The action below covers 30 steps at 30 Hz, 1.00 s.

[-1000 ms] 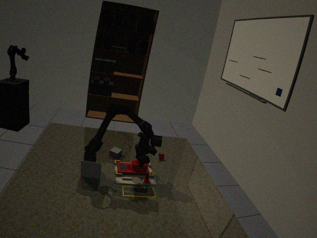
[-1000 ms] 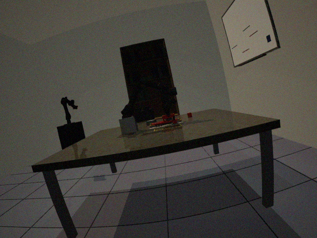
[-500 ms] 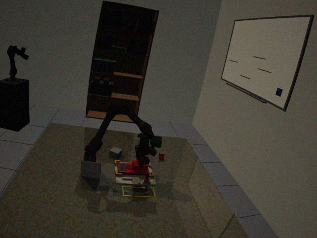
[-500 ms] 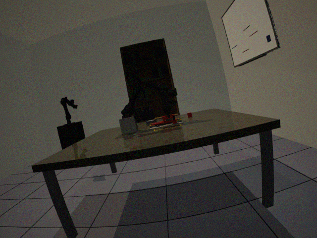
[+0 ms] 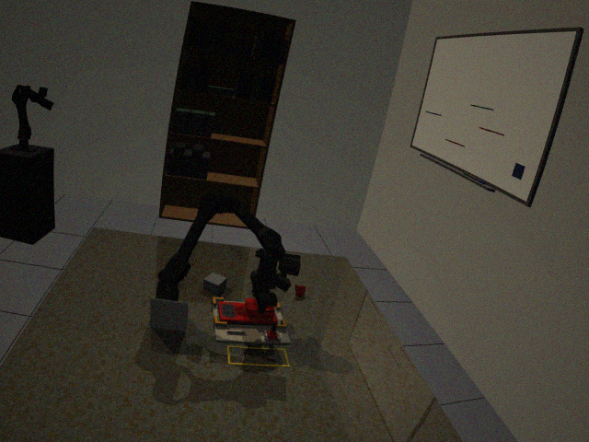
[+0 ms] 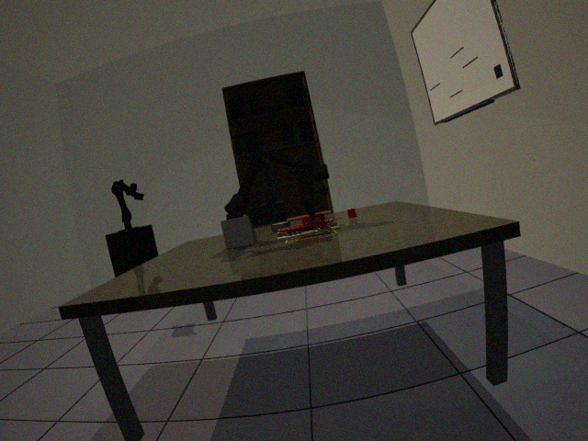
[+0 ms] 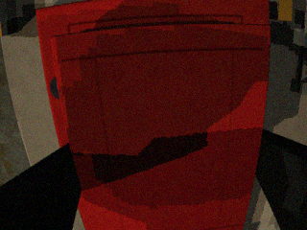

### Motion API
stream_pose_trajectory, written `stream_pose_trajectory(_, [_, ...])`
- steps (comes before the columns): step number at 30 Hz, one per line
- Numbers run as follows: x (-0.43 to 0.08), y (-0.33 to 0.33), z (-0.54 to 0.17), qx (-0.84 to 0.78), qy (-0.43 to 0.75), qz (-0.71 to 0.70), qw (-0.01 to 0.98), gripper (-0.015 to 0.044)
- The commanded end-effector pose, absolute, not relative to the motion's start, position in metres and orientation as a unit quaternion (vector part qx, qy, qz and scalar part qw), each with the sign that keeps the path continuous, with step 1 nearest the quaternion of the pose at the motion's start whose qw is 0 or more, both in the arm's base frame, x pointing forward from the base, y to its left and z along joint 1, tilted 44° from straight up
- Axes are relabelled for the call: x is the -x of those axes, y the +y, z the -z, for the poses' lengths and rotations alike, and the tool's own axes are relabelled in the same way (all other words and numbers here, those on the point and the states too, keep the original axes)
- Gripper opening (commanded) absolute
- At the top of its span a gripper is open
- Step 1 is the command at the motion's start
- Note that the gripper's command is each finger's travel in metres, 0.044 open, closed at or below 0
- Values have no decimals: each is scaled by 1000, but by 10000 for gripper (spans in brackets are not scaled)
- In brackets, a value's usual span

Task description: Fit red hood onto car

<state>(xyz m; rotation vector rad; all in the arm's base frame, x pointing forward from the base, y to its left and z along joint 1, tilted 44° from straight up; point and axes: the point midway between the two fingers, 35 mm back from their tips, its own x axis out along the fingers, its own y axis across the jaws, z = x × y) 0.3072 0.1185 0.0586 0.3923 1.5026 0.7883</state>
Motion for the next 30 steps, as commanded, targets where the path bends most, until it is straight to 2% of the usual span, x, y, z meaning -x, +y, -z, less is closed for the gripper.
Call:
stream_pose_trajectory(1, [-307,120,-57,-176,660,-346,644,0])
stream_pose_trajectory(19, [-306,122,-55,-172,660,-347,644,0])
stream_pose_trajectory(30, [-306,123,-55,-172,660,-347,644,289])
